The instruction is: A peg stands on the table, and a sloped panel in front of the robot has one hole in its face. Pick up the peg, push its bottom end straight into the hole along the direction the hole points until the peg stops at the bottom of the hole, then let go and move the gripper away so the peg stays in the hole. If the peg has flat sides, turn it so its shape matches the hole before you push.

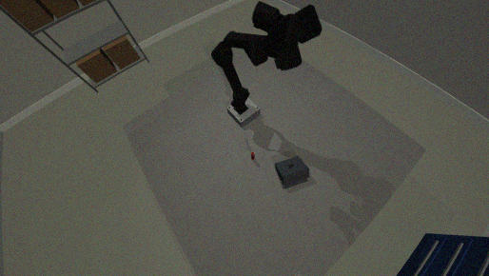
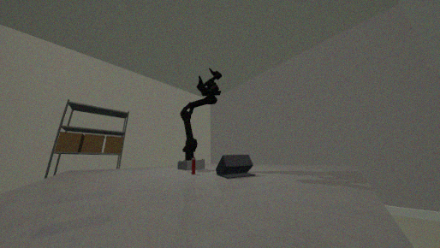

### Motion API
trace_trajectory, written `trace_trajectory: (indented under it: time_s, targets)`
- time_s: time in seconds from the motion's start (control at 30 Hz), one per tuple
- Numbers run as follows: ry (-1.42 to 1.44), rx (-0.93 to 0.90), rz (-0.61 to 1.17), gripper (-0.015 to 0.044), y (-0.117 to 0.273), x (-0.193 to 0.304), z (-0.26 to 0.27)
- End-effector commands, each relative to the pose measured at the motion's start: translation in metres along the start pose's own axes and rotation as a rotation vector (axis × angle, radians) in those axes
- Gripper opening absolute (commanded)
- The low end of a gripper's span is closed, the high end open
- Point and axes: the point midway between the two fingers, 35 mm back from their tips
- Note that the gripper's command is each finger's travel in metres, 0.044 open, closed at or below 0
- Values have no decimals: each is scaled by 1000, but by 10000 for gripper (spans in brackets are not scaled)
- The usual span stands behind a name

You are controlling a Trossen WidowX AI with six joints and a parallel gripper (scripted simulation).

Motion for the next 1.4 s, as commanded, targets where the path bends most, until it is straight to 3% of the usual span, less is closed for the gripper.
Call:
trace_trajectory:
  time_s: [0.0, 1.37]
  targets:
    - [8, 1, 1, 426, 0, 0, 0]
    - [1888, 282, 82, 440, -61, -134, -7]
Point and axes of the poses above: the point midway between the two fingers, 35 mm back from their tips, its own y axis back along the fingers, its own z axis across the jaws, x = y × z, and after that the axes turned 9 degrees about -y, right-handed
